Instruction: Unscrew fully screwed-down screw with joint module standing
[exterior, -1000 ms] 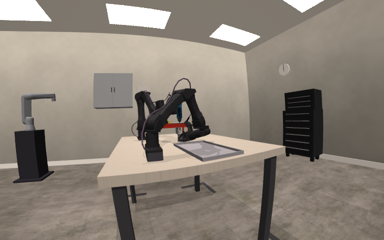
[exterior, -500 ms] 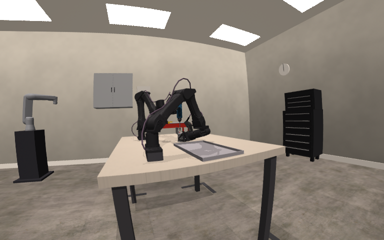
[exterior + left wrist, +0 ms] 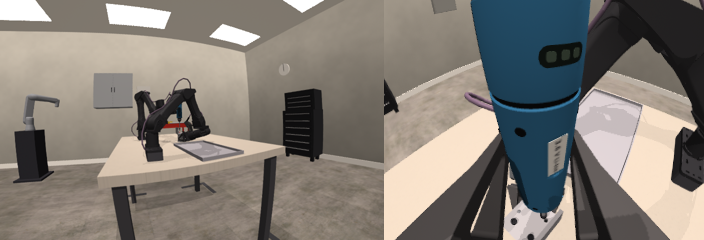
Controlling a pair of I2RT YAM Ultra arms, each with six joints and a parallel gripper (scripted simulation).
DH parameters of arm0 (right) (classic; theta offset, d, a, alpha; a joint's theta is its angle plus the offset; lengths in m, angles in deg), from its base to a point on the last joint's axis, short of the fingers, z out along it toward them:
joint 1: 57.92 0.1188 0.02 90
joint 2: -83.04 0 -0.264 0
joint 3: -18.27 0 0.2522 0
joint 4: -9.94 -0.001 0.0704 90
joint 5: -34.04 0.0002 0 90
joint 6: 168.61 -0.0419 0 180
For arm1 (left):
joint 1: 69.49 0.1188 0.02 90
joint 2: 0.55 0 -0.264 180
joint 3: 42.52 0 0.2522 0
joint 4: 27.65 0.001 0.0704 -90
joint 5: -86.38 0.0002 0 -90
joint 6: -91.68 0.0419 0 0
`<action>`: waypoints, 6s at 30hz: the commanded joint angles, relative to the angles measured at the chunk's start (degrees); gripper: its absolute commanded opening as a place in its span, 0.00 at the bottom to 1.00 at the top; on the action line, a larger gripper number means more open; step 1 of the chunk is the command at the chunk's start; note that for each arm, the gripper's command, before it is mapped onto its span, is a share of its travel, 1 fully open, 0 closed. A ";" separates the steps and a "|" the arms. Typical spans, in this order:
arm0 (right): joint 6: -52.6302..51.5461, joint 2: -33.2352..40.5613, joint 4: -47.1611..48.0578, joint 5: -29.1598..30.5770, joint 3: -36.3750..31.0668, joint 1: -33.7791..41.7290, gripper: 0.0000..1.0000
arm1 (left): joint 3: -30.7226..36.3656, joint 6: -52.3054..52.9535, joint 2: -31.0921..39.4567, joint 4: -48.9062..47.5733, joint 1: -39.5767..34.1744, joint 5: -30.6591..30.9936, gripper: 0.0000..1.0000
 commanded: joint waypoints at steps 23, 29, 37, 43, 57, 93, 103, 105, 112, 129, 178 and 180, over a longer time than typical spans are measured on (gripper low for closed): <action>0.46 0.09 -0.77 -1.71 1.60 0.45 0.59 | -4.65 -0.57 4.36 0.28 0.39 0.30 0.42; 0.46 0.09 -0.77 -1.71 1.60 0.45 0.59 | -4.97 -0.58 4.58 0.82 0.36 0.24 0.42; 0.46 0.09 -0.77 -1.71 1.60 0.45 0.59 | -5.84 -0.58 5.65 2.75 0.36 0.24 0.42; 0.46 0.09 -0.77 -1.71 1.60 0.45 0.59 | -6.19 -0.58 5.81 3.28 0.36 0.23 0.42; 0.46 0.09 -0.77 -1.71 1.60 0.45 0.59 | -6.97 -0.58 6.70 4.96 0.34 0.20 0.42; 0.46 0.09 -0.77 -1.71 1.60 0.45 0.59 | -7.13 -0.55 7.02 5.01 0.60 0.37 0.42; 0.46 0.09 -0.77 -1.71 1.60 0.45 0.59 | -7.09 -0.55 7.07 4.74 0.68 0.39 0.42; 0.46 0.09 -0.77 -1.71 1.60 0.45 0.59 | -7.12 -0.54 7.13 4.82 0.70 0.40 0.42; 0.46 0.09 -0.77 -1.71 1.60 0.45 0.59 | -7.17 -0.59 7.21 4.94 0.44 0.34 0.42; 0.46 0.09 -0.77 -1.71 1.60 0.45 0.59 | -7.19 -0.59 7.20 4.97 0.44 0.32 0.42; 0.46 0.09 -0.77 -1.71 1.60 0.45 0.59 | 0.35 -0.61 18.54 8.83 0.59 0.47 0.42; 0.46 0.09 -0.77 -1.71 1.60 0.45 0.59 | 0.35 -0.61 18.54 8.83 0.59 0.47 0.42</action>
